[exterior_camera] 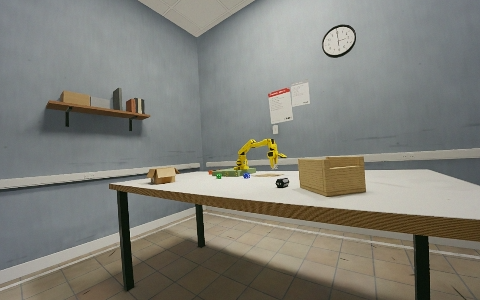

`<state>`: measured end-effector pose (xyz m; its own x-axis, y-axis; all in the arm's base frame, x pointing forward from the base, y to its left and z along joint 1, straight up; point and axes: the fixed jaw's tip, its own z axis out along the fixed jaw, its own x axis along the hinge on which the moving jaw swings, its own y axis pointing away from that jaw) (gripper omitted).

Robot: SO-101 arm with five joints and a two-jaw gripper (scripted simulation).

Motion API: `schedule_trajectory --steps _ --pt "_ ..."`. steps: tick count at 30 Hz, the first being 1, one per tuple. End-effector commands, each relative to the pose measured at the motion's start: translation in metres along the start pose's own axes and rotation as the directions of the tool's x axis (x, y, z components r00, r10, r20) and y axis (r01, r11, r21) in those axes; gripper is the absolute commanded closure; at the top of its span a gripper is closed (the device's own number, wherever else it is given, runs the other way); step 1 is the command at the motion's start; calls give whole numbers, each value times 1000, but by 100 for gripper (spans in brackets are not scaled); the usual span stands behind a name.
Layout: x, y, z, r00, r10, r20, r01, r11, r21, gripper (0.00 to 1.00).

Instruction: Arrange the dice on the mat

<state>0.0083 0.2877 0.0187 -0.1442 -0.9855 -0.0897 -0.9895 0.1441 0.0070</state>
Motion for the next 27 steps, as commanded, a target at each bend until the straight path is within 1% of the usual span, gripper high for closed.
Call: schedule_trajectory --steps 1,12,13,27 --pt "2 3 3 1000 -12 -21 12 1000 0 100" --pt "2 3 3 1000 -12 -21 12 1000 0 100" --pt "-2 4 2 1000 -20 8 20 1000 -3 100" --pt "-2 4 2 1000 -20 8 20 1000 -3 100"
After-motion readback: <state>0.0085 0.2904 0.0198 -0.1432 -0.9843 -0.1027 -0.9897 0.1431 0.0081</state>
